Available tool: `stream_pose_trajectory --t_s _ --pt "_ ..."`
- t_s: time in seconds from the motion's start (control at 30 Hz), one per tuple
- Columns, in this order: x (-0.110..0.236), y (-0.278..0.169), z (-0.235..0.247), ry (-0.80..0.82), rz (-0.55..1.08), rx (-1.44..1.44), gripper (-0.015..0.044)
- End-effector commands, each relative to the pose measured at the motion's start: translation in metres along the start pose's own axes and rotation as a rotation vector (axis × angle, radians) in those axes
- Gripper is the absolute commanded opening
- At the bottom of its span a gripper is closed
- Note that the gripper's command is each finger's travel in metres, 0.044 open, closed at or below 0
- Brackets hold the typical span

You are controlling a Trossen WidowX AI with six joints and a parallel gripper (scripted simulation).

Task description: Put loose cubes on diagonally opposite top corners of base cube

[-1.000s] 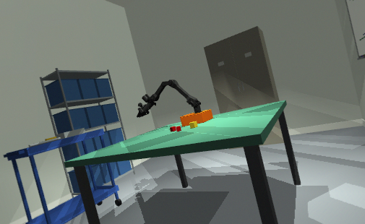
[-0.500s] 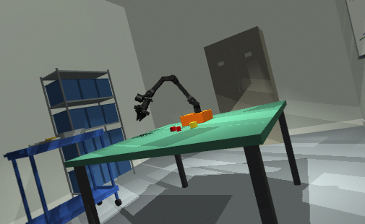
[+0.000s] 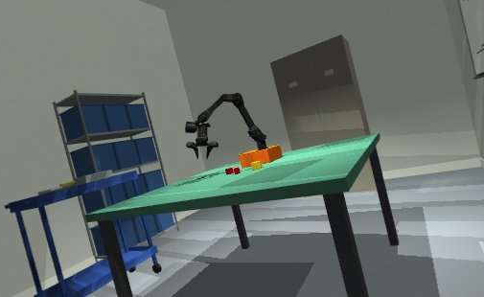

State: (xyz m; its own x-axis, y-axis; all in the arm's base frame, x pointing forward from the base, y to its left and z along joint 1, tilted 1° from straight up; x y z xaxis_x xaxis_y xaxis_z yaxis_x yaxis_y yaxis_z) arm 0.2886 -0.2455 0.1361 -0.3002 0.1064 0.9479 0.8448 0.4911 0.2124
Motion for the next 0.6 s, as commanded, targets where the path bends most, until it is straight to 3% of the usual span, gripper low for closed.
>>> stream_pose_trajectory --t_s 0.0,0.27,0.57 --pt "0.005 0.022 0.038 0.094 0.041 0.231 0.0265" --pt "0.019 0.05 0.11 0.275 0.095 0.683 0.0265" --pt "0.02 0.052 0.119 0.297 0.1 0.739 0.0265"
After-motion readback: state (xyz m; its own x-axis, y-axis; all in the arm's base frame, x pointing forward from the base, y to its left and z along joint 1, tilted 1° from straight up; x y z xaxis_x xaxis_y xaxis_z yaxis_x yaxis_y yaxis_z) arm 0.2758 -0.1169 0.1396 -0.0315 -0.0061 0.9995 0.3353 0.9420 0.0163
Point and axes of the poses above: the point midway between the two fingers, 35 mm back from their tips, its own x axis back along the fingers, its own z axis across the jaws, y = z × x, the point moved 6 cm from there along x, back along the fingers, and after that the axes turned 2 degrees about x, right-handed, at the moved point
